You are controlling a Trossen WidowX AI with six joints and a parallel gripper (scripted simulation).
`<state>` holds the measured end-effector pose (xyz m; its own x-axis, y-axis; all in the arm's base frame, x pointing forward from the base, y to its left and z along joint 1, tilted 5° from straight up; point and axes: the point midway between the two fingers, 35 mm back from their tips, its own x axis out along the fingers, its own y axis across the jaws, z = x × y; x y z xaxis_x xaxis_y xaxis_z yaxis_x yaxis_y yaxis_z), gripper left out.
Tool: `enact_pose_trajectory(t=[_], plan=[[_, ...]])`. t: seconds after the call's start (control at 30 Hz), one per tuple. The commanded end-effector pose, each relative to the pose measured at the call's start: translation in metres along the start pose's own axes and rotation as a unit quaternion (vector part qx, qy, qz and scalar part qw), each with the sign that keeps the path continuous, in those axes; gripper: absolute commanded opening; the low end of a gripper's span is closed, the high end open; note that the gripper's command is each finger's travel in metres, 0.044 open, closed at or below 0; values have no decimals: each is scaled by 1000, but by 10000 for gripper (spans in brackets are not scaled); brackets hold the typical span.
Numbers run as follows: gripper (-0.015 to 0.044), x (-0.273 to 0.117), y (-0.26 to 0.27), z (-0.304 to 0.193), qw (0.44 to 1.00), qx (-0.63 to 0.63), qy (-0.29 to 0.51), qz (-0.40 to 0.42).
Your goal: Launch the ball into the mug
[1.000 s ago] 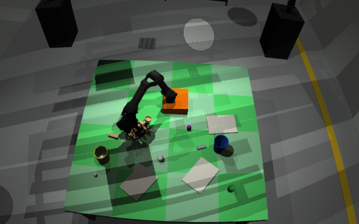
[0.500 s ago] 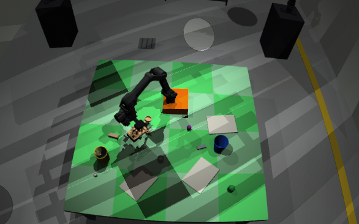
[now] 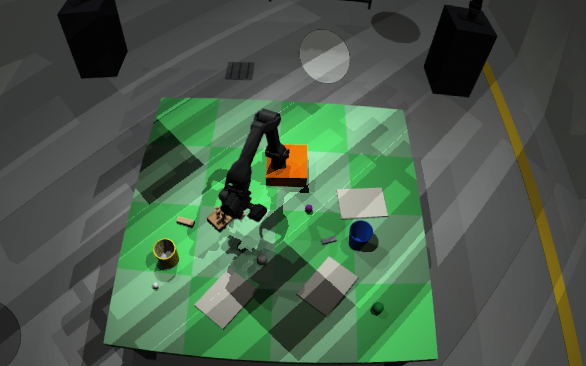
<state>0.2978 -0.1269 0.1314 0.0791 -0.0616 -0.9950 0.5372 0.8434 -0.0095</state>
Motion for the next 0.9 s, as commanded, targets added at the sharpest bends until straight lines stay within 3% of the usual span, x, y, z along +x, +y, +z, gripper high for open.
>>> enact_pose_trajectory(t=[0.0,0.3,0.57,0.87], plan=[[300,13,46,-24,999,-41,2,0],[300,45,142,-118,987,-157,8,4],[300,71,175,-220,966,-258,6,4],[300,87,170,-232,964,-266,6,4]])
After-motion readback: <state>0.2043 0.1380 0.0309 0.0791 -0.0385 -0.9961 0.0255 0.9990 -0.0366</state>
